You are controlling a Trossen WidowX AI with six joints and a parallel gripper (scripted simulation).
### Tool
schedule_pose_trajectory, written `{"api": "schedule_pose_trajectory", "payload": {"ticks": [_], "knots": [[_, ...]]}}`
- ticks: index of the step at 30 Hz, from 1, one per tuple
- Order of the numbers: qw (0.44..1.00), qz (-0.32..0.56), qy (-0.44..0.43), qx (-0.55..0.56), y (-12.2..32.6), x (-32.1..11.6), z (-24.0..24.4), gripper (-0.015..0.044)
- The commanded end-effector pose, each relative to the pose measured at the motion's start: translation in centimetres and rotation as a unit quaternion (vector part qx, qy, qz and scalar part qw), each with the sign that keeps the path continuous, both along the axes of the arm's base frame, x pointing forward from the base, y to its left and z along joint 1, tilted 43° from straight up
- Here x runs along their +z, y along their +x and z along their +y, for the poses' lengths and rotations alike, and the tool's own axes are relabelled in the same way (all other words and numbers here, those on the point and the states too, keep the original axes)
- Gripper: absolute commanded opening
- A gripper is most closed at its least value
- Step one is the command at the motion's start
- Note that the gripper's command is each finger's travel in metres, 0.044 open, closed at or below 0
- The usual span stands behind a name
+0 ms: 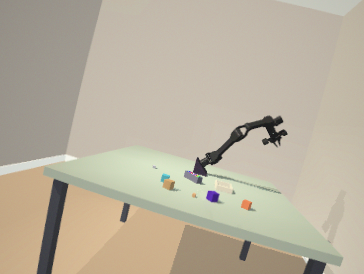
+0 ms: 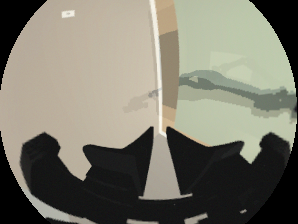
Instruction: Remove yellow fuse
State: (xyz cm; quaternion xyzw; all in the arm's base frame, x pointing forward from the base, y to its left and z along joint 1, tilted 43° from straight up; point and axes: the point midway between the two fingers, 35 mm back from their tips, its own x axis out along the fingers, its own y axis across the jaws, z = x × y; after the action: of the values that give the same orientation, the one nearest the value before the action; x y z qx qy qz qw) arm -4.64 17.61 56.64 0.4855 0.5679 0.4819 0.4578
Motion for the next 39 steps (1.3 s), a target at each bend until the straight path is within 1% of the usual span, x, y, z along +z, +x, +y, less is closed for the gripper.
{"api": "schedule_pose_trajectory", "payload": {"ticks": [1, 5, 10, 15, 20, 24, 29, 34, 39], "knots": [[0.995, -0.082, -0.038, -0.052, 0.2, -2.3, 3.7, 0.0066], [0.982, -0.142, -0.082, -0.097, 1.8, -4.6, 6.9, 0.0066], [0.958, -0.200, -0.149, -0.145, 5.6, -7.9, 10.6, 0.0066], [0.928, -0.235, -0.226, -0.183, 11.0, -11.7, 13.2, 0.0066], [0.896, -0.247, -0.303, -0.210, 17.6, -15.9, 14.1, 0.0066], [0.874, -0.241, -0.358, -0.224, 22.8, -19.2, 13.4, 0.0066], [0.850, -0.219, -0.417, -0.235, 28.9, -23.2, 11.0, 0.0066], [0.832, -0.183, -0.464, -0.243, 34.3, -27.1, 7.2, 0.0066], [0.821, -0.137, -0.499, -0.243, 38.5, -31.1, 2.3, 0.0066]]}}
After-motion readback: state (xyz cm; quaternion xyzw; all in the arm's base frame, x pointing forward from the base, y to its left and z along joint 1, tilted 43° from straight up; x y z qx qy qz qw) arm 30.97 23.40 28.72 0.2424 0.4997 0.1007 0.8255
